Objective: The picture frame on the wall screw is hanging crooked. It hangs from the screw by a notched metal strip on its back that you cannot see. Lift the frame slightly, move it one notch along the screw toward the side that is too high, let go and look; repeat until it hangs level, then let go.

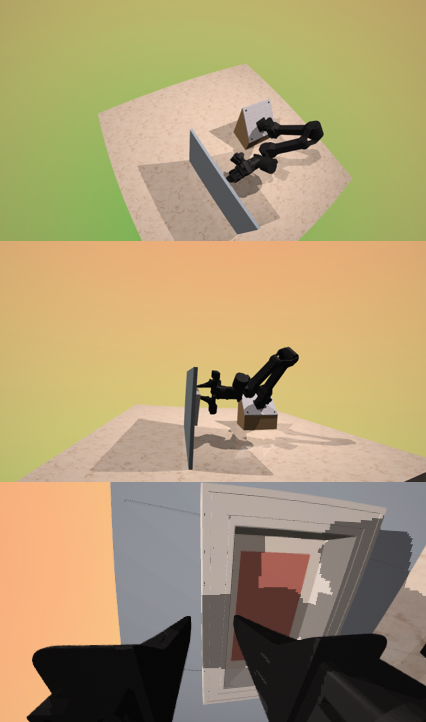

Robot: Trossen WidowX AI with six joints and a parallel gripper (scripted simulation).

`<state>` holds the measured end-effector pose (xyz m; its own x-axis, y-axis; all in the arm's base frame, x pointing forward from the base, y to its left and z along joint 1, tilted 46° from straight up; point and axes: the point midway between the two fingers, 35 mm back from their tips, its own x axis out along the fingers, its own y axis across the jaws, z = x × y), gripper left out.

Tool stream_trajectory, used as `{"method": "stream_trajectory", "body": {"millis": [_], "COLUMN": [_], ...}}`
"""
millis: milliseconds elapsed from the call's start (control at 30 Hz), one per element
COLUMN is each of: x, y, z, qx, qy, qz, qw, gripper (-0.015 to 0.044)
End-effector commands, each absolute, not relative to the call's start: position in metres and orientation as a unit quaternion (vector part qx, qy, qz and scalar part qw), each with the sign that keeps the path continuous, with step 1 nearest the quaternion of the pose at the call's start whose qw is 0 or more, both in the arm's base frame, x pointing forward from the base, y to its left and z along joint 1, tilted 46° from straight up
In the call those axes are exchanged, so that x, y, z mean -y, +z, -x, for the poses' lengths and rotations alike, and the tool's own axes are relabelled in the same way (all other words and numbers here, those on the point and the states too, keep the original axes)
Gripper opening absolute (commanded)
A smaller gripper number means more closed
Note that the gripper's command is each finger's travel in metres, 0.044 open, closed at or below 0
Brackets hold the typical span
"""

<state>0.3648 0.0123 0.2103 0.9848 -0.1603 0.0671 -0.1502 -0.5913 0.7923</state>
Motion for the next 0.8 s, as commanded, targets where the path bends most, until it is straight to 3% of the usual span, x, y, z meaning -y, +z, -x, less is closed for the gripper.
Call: {"method": "stream_trajectory", "body": {"millis": [0, 233, 300, 767], "x": [-0.0130, -0.0130, -0.0130, -0.0115], "y": [0.2106, 0.2106, 0.2106, 0.2120], "z": [-0.3653, -0.3653, -0.3653, -0.3647], "qx": [0.086, 0.086, 0.086, 0.086], "qy": [-0.004, -0.004, -0.004, -0.004], "qz": [-0.893, -0.893, -0.893, -0.893], "qw": [0.442, 0.442, 0.442, 0.442], "gripper": [0.0103, 0.0056, 0.0003, 0.0000]}}
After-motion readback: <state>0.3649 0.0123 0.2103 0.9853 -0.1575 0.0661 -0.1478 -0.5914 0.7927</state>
